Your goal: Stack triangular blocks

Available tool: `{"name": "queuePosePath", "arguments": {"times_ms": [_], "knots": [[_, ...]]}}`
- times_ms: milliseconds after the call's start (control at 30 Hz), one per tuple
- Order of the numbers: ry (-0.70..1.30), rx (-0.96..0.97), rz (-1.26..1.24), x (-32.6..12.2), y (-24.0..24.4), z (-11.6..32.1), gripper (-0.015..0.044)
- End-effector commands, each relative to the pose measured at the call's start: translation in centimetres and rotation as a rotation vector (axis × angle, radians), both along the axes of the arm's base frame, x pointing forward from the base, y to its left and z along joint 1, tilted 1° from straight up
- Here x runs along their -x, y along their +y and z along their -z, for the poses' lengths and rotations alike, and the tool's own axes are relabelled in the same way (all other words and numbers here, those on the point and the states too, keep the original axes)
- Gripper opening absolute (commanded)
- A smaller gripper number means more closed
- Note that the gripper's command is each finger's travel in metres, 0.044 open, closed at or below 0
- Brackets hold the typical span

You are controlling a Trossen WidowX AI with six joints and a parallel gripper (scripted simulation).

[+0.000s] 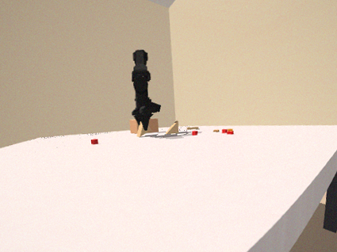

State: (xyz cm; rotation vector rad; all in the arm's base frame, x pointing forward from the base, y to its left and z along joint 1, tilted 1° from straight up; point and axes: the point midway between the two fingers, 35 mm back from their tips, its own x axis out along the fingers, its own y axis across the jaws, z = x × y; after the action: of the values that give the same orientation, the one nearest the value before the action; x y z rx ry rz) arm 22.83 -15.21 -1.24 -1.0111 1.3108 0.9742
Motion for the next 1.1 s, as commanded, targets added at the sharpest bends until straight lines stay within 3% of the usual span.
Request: {"name": "queuePosePath", "arguments": {"times_ms": [0, 1000, 1067], "knots": [[-0.03, -0.091, -0.006, 0.1, -0.7, -0.3, 0.0], [-0.244, -0.835, -0.029, 1.7, -5.8, -0.4, 0.0], [-0.218, -0.765, -0.028, 1.6, -5.3, -0.6, 0.0053]]}}
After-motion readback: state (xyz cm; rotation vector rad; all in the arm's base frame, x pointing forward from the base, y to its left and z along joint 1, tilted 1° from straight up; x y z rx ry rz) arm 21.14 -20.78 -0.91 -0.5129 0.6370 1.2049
